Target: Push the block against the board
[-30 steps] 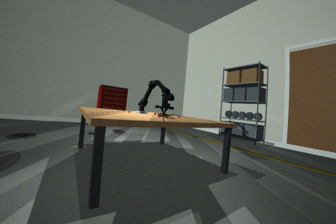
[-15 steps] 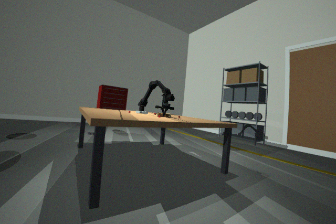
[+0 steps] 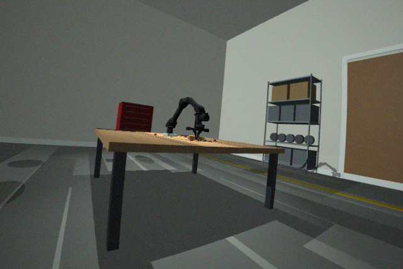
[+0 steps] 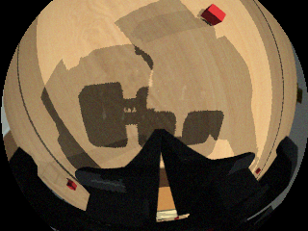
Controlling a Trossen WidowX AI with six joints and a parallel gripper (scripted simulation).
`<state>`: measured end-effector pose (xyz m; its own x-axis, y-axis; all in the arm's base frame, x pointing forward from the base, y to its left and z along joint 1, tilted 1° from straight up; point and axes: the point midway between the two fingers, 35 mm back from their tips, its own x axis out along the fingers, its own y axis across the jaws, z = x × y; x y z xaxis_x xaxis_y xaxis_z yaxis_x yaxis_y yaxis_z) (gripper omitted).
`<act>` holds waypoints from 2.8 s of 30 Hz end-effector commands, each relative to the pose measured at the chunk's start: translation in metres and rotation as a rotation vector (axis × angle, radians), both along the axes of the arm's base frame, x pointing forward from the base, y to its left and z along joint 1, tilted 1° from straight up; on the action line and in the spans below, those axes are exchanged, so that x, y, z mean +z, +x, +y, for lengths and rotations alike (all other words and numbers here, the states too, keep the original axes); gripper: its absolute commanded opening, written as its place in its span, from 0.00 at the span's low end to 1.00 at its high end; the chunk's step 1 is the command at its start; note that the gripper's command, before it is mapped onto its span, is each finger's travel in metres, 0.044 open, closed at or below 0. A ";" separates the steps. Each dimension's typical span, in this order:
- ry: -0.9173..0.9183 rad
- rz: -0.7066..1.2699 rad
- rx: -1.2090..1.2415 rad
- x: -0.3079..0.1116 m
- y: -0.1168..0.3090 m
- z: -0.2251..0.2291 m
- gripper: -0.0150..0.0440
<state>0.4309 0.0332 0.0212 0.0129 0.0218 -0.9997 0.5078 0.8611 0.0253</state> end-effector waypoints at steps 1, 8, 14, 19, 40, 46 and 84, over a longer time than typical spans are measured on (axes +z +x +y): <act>0.000 0.000 0.000 0.003 0.000 0.000 0.25; 0.002 -0.006 0.005 0.057 -0.001 -0.001 0.25; 0.003 -0.006 0.005 0.057 -0.005 0.001 0.25; 0.004 -0.004 0.005 0.055 -0.025 0.013 0.25; 0.004 -0.004 0.009 0.001 -0.028 0.019 0.25; 0.004 -0.004 0.009 0.002 -0.033 0.022 0.25; 0.005 -0.003 0.009 0.002 -0.046 0.032 0.25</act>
<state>0.3812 0.0668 0.0242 0.0196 0.0236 -0.9995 0.4997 0.8657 0.0302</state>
